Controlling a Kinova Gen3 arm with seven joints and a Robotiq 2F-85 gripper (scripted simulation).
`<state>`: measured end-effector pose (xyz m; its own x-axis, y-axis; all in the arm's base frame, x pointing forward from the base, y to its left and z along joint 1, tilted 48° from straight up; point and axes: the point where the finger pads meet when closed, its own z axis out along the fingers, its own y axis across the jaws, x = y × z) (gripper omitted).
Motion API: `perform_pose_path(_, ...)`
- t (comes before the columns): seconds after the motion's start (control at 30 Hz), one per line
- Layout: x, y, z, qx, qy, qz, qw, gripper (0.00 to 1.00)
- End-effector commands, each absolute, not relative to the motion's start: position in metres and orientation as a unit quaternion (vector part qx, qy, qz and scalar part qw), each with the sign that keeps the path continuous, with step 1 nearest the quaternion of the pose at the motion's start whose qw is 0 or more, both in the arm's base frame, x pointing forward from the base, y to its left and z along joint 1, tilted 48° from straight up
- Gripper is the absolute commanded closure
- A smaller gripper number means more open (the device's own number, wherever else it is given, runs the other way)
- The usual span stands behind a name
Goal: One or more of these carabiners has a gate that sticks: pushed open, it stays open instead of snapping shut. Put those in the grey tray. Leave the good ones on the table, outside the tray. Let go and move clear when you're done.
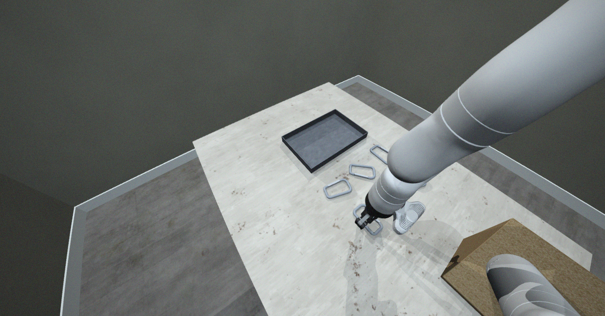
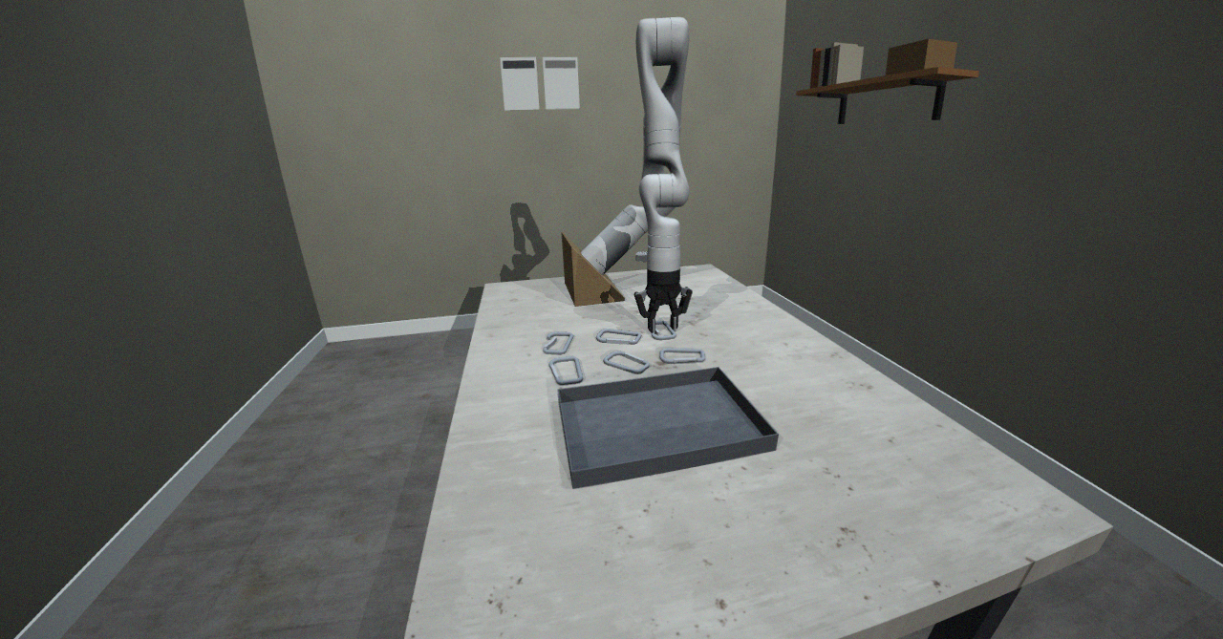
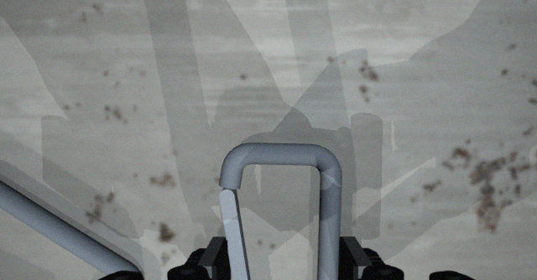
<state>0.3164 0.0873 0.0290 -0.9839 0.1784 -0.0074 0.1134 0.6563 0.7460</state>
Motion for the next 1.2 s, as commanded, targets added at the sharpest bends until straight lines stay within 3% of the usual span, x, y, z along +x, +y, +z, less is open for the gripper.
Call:
perform_pose_path(0.0, 0.3167, 0.0869, 0.0290, 0.081, 0.909, 0.406, 0.040, 0.47)
perform_pose_path(0.43, 0.3167, 0.0869, 0.0290, 0.081, 0.909, 0.406, 0.040, 0.47)
perform_pose_path(0.47, 0.3167, 0.0869, 0.0290, 0.081, 0.909, 0.406, 0.040, 0.00)
perform_pose_path(1.17, 0.3167, 0.0869, 0.0290, 0.081, 0.909, 0.406, 0.040, 0.00)
